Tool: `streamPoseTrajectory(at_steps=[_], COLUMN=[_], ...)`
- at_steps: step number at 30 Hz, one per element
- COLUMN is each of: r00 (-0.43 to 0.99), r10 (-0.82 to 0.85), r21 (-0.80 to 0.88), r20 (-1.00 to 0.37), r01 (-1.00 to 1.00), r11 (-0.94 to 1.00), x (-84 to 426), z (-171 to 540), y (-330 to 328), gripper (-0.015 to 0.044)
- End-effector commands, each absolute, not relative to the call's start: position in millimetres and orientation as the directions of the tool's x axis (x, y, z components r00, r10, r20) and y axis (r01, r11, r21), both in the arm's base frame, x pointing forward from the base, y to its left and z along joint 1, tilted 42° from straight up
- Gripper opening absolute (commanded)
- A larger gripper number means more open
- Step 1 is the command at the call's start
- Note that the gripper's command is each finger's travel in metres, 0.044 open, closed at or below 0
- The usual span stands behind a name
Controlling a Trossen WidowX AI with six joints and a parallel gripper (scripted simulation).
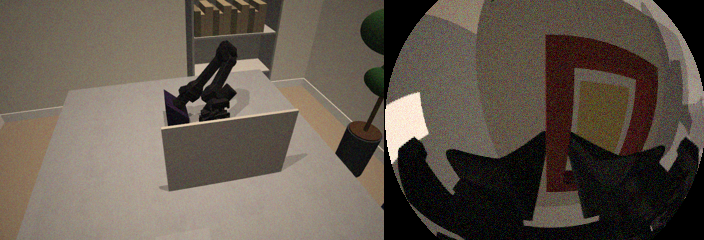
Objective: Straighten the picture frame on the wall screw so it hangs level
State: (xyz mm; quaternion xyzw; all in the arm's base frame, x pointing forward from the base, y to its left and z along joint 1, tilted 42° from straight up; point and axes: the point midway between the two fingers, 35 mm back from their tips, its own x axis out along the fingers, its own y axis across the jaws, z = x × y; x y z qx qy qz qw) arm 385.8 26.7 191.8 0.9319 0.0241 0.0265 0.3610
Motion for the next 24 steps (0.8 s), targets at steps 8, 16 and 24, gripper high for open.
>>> streamPoseTrajectory(at_steps=[8, 16, 24], r00=[0.997, 0.997, 0.997], r10=[0.064, 0.064, 0.064], r21=[0.722, 0.752, 0.738], r20=[0.032, 0.032, 0.032], r01=[0.021, 0.018, 0.019], r11=[-0.691, -0.659, -0.674], x=[385.8, 385.8, 385.8], z=[191.7, 191.9, 191.8], y=[27.0, 27.0, 26.6], gripper=[0.0, 0.0, 0.021])
